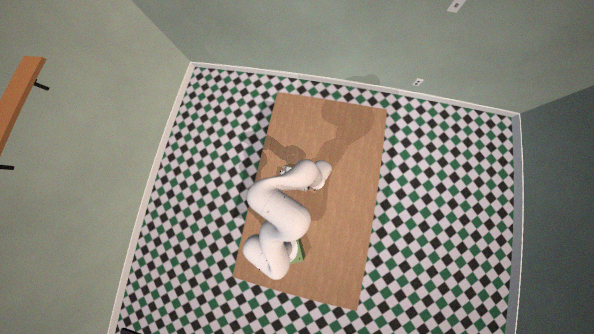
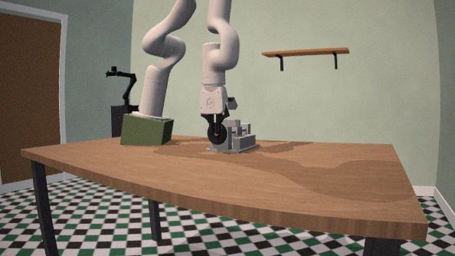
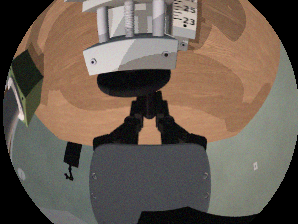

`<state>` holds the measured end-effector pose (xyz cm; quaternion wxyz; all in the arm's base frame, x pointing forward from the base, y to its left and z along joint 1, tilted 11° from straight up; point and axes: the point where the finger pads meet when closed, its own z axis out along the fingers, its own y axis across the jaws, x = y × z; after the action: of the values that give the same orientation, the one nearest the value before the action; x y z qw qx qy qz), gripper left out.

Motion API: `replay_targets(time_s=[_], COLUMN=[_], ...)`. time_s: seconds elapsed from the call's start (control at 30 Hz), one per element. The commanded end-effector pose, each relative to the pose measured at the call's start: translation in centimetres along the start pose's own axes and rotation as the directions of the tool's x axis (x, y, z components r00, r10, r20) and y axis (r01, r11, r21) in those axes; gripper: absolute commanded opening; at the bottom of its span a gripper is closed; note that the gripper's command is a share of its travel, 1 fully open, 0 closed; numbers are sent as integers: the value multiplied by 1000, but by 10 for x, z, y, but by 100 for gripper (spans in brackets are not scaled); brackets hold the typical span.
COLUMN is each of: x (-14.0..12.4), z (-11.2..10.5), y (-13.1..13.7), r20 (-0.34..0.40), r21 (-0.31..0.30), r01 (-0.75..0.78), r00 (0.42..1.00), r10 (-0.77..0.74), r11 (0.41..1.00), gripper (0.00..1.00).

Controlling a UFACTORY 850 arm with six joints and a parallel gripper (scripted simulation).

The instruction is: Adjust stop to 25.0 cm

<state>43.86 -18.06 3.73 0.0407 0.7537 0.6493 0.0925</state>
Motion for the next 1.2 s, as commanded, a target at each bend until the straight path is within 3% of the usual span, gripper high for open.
replay_targets(time_s=[0.0, 0.83, 1.17], x=[0, 0, 0], z=[15, 46, 53], y=[10, 0, -15], r20=[-6, -6, -6], r21=[16, 16, 16], r01=[-1, -1, -1], r00=[1000, 1000, 1000], r10=[1, 1, 1], r11=[1000, 1000, 1000], gripper=[6, 6, 6])
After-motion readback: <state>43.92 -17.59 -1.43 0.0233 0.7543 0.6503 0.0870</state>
